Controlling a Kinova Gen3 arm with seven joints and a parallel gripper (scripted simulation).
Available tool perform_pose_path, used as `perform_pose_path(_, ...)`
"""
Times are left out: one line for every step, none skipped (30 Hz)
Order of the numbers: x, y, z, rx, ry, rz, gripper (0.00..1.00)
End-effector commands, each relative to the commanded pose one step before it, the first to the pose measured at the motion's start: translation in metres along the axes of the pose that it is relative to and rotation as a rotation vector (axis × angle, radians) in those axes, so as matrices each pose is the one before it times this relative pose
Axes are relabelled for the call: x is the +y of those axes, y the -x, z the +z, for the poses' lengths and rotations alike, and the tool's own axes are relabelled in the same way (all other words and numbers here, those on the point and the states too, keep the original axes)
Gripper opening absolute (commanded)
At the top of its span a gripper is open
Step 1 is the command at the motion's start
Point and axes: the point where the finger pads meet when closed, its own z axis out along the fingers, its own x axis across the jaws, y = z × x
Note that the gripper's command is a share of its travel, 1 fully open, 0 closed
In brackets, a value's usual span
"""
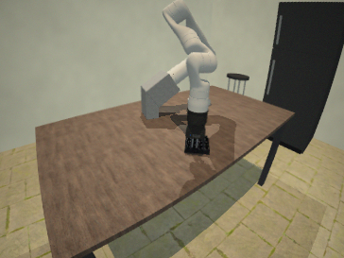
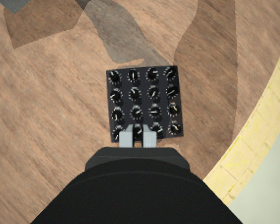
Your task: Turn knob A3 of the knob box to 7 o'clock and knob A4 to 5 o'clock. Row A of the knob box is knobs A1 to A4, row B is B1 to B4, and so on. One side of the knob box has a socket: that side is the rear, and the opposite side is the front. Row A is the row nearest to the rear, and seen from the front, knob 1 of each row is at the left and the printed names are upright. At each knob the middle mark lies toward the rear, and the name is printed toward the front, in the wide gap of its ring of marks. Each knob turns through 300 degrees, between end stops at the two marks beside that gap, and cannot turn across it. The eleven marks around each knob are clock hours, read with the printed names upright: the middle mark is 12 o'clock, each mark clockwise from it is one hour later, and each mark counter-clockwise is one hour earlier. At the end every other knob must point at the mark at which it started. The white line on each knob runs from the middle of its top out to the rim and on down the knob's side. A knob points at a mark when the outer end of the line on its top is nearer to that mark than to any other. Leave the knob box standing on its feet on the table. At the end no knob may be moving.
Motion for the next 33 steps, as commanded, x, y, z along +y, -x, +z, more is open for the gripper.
perform_pose_path(0.00039,-0.00017,-0.00031,0.00165,0.00074,-0.00808,0.3)
perform_pose_path(0.0,0.0,0.0,0.0,0.0,0.0,0.3)
perform_pose_path(0.0,0.0,0.0,0.0,0.0,-0.0087,0.3)
perform_pose_path(0.0,0.0,0.0,0.0,0.0,-0.00834,0.3)
perform_pose_path(0.0,0.0,0.0,0.0,0.0,-0.008,0.3)
perform_pose_path(0.0,0.0,0.0,0.0,0.0,-0.00765,0.3)
perform_pose_path(0.0,0.0,0.0,0.0,0.0,-0.00729,0.3)
perform_pose_path(0.0,0.0,0.0,0.0,0.0,-0.00694,0.3)
perform_pose_path(0.0,0.0,0.0,0.0,0.0,-0.00658,0.3)
perform_pose_path(0.0,0.0,0.0,0.0,0.0,-0.00625,0.3)
perform_pose_path(0.0,0.0,0.0,0.0,0.0,-0.0059,0.3)
perform_pose_path(0.0,0.0,0.0,0.0,0.0,-0.00556,0.3)
perform_pose_path(0.0,0.0,0.0,0.0,0.0,-0.00522,0.3)
perform_pose_path(0.0,0.0,0.0,0.0,0.0,-0.00489,0.3)
perform_pose_path(0.0,0.0,0.0,0.0,0.0,-0.00456,0.3)
perform_pose_path(0.0,0.0,0.0,0.0,0.0,-0.00424,0.3)
perform_pose_path(0.0,0.0,0.0,0.0,0.0,-0.00393,0.3)
perform_pose_path(0.0,0.0,0.0,0.0,0.0,0.0,0.3)
perform_pose_path(0.0,0.0,0.0,0.0,0.0,0.0,0.3)
perform_pose_path(0.0,0.0,0.0,0.0,0.0,-0.00362,0.3)
perform_pose_path(0.0,0.0,0.0,0.0,0.0,-0.00332,0.3)
perform_pose_path(0.0,0.0,0.0,0.0,0.0,-0.00303,0.3)
perform_pose_path(0.0,0.0,0.0,0.0,0.0,-0.00275,0.3)
perform_pose_path(0.0,0.0,0.0,0.0,0.0,-0.00248,0.3)
perform_pose_path(0.0,0.0,0.0,0.0,0.0,-0.00222,0.3)
perform_pose_path(0.0,0.0,0.0,0.0,0.0,-0.00196,0.3)
perform_pose_path(0.0,0.0,0.0,0.0,0.0,-0.00173,0.3)
perform_pose_path(0.0,0.0,0.0,0.0,0.0,-0.0015,0.3)
perform_pose_path(0.0,0.0,0.0,0.0,0.0,-0.00129,0.3)
perform_pose_path(0.0,0.0,0.0,0.0,0.0,-0.00109,0.3)
perform_pose_path(0.0,0.0,0.0,0.0,0.0,-0.0009,0.3)
perform_pose_path(0.0,0.0,0.0,0.0,0.0,-0.00073,0.3)
perform_pose_path(0.0,0.0,0.0,0.0,0.0,-0.00058,0.3)
